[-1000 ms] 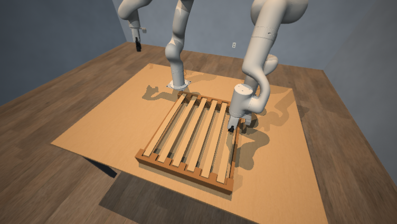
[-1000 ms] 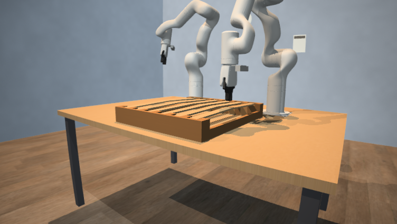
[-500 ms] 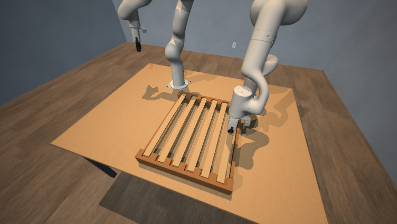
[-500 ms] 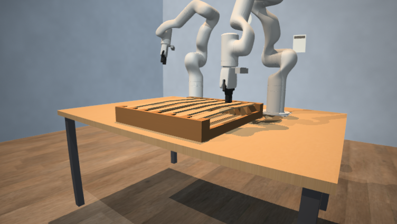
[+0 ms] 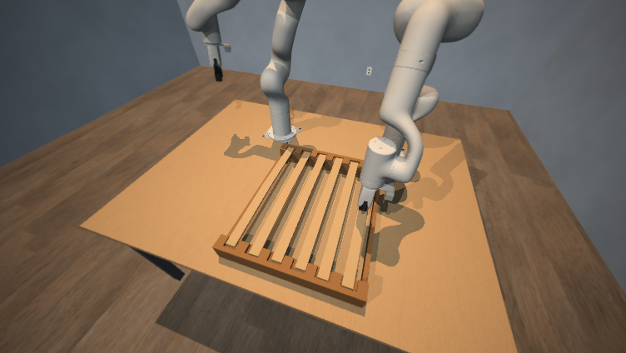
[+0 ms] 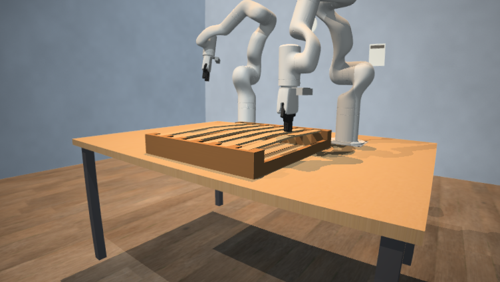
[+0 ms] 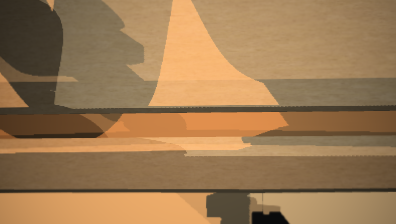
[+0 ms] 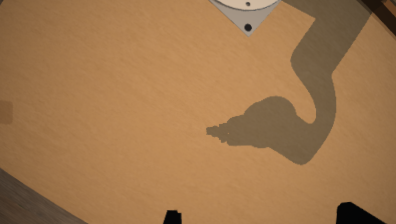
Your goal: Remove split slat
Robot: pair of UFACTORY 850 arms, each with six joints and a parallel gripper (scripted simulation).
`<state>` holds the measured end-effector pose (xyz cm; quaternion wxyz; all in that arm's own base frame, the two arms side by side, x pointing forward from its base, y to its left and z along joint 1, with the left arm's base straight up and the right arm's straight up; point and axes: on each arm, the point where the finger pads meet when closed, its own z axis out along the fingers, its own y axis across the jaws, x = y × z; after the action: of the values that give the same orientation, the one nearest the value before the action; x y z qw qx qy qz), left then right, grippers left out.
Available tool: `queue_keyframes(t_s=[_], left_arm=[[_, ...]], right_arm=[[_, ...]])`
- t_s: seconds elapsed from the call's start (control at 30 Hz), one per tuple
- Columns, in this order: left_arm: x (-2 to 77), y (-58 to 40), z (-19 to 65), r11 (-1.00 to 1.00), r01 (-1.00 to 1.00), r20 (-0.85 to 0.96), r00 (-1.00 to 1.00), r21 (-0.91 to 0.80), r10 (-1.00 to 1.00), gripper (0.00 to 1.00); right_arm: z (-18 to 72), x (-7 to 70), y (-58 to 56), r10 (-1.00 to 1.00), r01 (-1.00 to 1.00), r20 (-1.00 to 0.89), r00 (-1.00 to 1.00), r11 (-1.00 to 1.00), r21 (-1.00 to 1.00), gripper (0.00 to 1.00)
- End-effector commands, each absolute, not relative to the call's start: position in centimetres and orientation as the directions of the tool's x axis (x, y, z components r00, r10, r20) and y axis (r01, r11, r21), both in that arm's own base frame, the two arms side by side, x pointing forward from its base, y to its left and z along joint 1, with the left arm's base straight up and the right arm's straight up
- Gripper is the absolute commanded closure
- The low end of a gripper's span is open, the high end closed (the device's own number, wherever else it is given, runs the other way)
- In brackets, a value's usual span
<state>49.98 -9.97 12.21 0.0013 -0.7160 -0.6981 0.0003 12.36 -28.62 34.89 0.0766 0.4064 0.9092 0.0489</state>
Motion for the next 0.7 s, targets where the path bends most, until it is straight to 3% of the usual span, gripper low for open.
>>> queue_keyframes(t_s=[0.0,0.67], left_arm=[[50.12,-9.99,12.25,-0.026,1.0,0.001,0.025,0.001,1.0,1.0],[50.15,-9.96,12.06,-0.026,1.0,0.001,0.026,0.001,1.0,1.0]], right_arm=[[34.96,12.38,-28.68,0.746,0.731,-0.101,-0.658,0.665,0.15,0.0],[34.96,12.38,-28.68,0.746,0.731,-0.101,-0.658,0.665,0.15,0.0]])
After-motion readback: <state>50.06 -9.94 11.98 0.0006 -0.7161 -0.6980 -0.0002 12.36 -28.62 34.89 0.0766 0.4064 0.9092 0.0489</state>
